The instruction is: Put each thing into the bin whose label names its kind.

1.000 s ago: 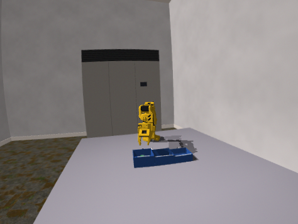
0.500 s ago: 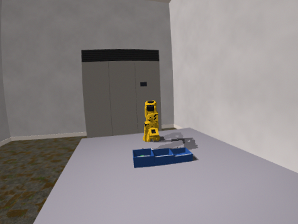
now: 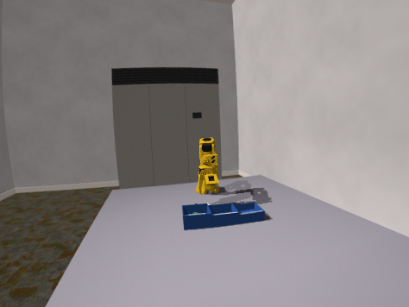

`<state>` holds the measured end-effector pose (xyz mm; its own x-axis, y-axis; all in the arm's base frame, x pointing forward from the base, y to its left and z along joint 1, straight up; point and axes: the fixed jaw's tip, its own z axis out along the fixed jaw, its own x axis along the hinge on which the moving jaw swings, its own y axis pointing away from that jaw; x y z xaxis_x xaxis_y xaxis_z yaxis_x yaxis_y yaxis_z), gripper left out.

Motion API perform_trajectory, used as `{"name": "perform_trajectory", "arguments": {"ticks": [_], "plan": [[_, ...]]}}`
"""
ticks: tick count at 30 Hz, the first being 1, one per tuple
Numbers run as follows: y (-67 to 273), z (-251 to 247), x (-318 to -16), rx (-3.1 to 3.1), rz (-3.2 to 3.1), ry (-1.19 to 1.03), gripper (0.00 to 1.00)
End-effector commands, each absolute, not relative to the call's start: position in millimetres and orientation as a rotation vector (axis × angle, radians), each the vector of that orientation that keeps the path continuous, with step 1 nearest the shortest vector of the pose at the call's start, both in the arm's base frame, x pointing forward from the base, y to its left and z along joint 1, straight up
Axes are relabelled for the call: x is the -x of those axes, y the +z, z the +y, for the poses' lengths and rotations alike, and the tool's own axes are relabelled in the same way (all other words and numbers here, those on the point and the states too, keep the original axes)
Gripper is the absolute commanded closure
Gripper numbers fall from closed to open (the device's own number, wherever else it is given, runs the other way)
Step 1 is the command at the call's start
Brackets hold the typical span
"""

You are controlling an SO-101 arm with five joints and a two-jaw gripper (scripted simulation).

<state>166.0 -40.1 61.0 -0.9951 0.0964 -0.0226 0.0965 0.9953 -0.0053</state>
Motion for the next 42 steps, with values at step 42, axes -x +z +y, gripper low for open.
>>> {"name": "perform_trajectory", "arguments": {"ticks": [42], "plan": [[48, -35, -171, -0.067, 3.102, -0.014, 0.78]]}}
